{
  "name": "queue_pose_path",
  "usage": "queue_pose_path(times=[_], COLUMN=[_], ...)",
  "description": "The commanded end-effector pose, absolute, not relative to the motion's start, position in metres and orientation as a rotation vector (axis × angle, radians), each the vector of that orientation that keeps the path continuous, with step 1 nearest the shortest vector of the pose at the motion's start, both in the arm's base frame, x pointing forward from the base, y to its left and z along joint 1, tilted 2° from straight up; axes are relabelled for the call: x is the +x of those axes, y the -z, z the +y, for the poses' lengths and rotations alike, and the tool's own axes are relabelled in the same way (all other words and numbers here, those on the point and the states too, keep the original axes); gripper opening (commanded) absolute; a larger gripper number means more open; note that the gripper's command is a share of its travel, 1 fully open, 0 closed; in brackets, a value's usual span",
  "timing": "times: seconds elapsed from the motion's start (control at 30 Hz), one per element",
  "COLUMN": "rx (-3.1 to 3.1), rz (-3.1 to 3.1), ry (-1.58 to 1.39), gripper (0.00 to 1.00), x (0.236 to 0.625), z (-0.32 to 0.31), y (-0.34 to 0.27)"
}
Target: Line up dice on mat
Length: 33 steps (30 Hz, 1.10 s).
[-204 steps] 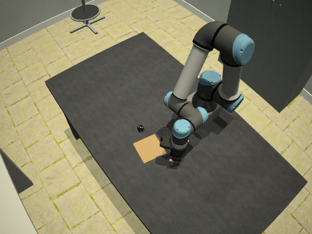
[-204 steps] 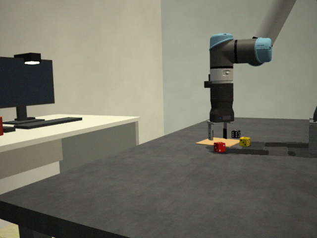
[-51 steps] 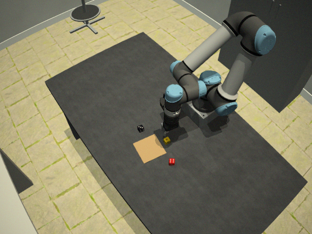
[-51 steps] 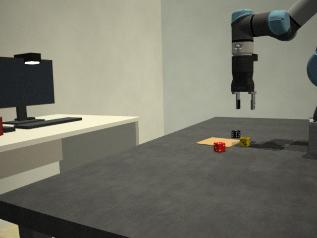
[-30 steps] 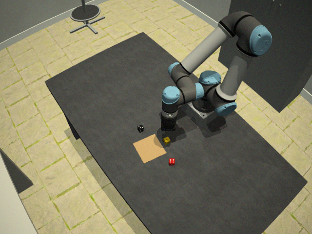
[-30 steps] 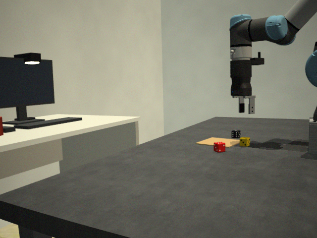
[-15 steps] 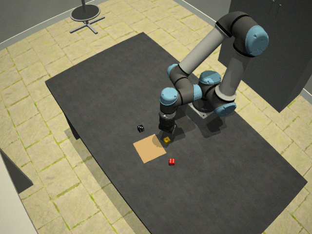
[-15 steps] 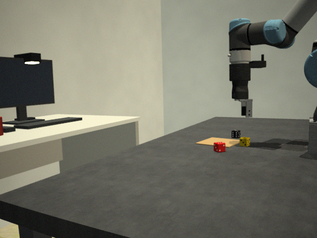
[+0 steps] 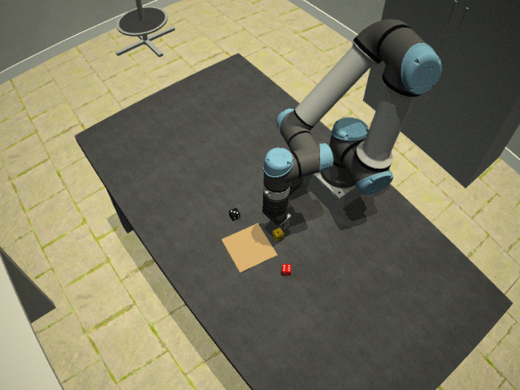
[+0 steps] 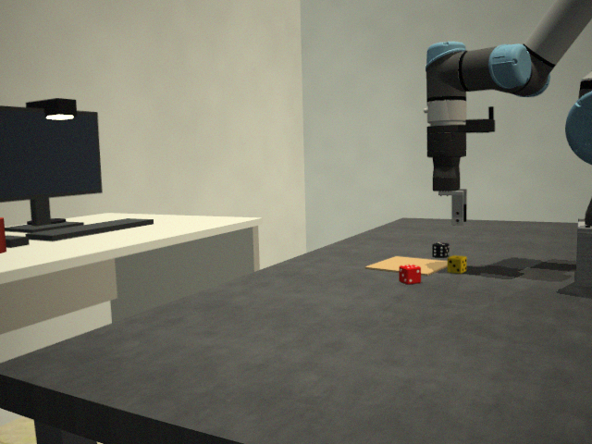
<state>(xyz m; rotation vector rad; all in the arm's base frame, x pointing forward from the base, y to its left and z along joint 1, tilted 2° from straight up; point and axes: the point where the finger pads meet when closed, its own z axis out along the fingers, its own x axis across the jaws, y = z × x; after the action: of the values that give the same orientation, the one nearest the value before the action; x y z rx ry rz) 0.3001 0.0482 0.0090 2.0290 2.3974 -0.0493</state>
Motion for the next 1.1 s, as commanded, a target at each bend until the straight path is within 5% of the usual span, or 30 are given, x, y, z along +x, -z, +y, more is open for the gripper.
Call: queue_pose_path(times=[0.0, 0.5, 0.53, 1.07], rx=[2.198, 2.304, 2.304, 2.304], rz=[2.239, 2.127, 2.127, 2.127], ry=[0.048, 0.048, 0.048, 0.048], gripper=[1.0, 1.0, 0.87, 0.87], x=[0.3017, 0.3028, 0.3028, 0.3028], z=[0.0492, 0.0499, 0.0499, 0.0499], y=[-0.0047, -0.0016, -0.0016, -0.0016])
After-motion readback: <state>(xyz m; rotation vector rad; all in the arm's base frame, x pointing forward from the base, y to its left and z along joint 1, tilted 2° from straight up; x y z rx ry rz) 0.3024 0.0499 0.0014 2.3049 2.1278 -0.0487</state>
